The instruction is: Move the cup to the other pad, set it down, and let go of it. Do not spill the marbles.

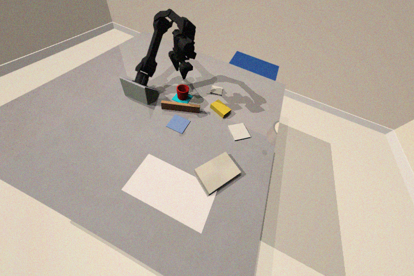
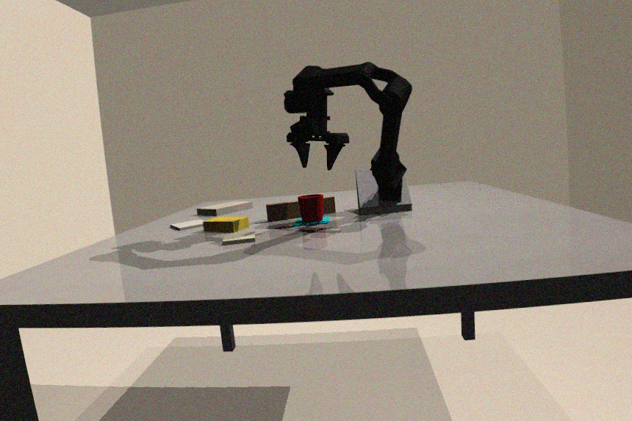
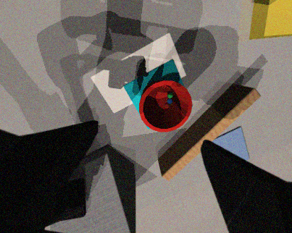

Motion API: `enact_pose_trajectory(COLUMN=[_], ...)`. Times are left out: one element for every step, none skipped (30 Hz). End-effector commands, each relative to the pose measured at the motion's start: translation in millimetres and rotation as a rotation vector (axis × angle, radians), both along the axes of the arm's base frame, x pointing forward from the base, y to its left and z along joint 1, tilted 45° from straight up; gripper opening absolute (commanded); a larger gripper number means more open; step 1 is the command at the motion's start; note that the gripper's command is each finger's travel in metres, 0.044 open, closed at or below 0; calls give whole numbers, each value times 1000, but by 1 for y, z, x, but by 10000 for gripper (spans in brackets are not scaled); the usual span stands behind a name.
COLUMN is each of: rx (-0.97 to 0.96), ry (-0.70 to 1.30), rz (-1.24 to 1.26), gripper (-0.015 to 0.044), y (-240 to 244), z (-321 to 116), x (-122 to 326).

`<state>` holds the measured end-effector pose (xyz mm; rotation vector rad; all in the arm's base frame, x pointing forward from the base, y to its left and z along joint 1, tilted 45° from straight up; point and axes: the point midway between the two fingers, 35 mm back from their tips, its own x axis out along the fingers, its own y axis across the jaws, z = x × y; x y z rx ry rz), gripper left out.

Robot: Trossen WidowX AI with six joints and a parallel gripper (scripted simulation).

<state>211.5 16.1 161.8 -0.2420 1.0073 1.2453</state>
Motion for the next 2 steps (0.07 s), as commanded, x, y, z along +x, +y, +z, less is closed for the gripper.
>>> enact_pose_trajectory(rx=[1, 1], ry=[0, 0], rz=[1, 1], gripper=[440, 440], y=[0, 0], z=[0, 0], x=[0, 0])
